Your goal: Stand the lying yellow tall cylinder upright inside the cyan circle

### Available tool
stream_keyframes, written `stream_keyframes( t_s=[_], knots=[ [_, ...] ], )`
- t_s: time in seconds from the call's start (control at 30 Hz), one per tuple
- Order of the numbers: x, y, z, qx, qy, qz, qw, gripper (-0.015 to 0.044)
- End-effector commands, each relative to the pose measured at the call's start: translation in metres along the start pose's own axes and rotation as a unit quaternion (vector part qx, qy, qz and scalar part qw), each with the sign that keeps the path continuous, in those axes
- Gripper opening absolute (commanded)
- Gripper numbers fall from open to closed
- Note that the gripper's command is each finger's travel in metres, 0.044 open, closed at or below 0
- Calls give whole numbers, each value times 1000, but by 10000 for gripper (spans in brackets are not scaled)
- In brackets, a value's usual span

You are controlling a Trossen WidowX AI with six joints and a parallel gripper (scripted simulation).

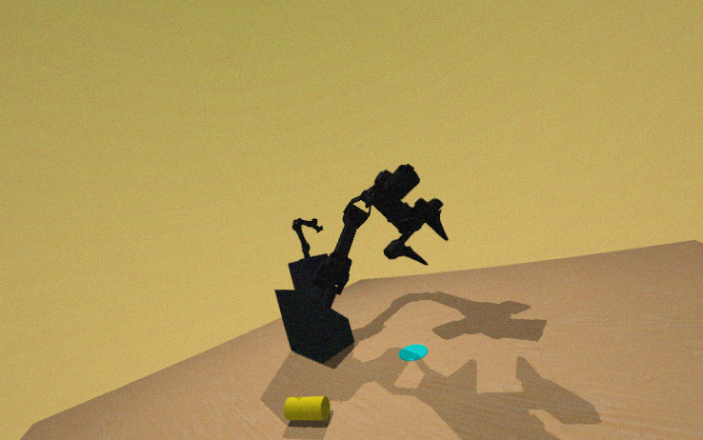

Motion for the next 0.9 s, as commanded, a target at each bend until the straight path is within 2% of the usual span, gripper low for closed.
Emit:
stream_keyframes(
  t_s=[0.0, 0.1, 0.27, 0.4, 0.6, 0.87],
  knots=[
    [2, 0, 0, -1, -4, -2, 1000, 374],
    [29, -7, -4, -23, -55, -33, 998, 309],
    [86, -26, -24, -86, -162, -73, 980, 309],
    [128, -45, -49, -142, -242, -76, 957, 309],
    [176, -70, -96, -209, -345, -38, 914, 309],
    [216, -97, -167, -248, -458, 52, 852, 309]
  ],
)
Point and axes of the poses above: the point midway between the two fingers, 35 mm back from their tips, its own y axis out along the fingers, its own z axis across the jaws, x = y × z, the point moved 8 cm from there along -y, back along the fingers, and after that the axes turned 14 degrees about y, right-handed, at the moved point
